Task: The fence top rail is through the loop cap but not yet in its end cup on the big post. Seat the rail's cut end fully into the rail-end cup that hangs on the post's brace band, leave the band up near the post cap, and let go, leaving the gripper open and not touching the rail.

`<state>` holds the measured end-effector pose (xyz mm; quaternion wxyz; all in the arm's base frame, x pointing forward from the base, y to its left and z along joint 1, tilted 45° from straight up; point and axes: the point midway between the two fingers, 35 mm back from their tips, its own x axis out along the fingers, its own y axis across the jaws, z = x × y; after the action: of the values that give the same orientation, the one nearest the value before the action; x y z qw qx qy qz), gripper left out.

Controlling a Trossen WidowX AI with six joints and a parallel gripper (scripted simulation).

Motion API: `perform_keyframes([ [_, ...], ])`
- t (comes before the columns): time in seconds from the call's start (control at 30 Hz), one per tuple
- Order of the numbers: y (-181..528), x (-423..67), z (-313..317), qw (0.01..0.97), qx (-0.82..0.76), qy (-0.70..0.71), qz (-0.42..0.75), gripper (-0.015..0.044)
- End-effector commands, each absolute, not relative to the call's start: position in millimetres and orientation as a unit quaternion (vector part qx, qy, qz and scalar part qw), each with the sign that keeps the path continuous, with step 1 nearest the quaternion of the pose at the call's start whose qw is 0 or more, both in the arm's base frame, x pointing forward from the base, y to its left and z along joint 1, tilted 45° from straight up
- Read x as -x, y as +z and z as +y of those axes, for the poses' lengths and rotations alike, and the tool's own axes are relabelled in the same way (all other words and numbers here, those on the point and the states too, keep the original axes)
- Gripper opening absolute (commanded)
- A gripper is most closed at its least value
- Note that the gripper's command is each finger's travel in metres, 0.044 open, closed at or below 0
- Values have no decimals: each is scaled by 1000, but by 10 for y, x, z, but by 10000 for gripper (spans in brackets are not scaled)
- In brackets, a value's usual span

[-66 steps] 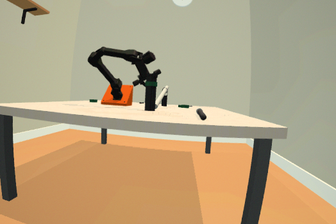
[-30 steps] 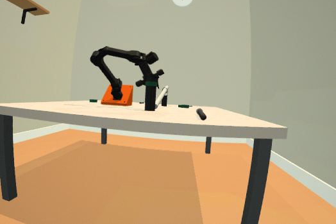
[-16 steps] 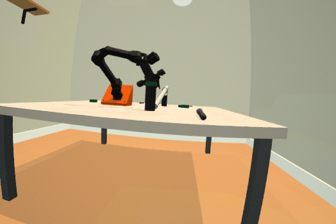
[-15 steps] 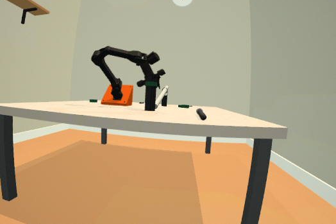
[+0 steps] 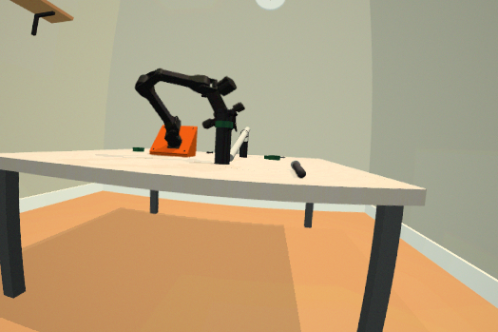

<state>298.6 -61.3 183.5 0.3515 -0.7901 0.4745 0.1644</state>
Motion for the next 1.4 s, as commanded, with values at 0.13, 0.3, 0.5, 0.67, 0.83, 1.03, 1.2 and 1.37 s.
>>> perform_keyframes([
  [0.13, 1835, -2984, -613, 351, 790, 165, 474, 0],
  [0.3, 1835, -2984, -613, 351, 790, 165, 474, 0],
  [0.5, 1835, -2984, -613, 351, 790, 165, 474, 157],
  [0.67, 1834, -2987, -596, 351, 790, 165, 474, 289],
  [0.83, 1827, -3002, -464, 353, 788, 167, 475, 420],
  [1.03, 1825, -3016, -246, 354, 787, 167, 476, 440],
  [1.2, 1831, -3018, -70, 353, 789, 165, 476, 440],
  [1.37, 1834, -3024, -62, 375, 780, 157, 476, 440],
])
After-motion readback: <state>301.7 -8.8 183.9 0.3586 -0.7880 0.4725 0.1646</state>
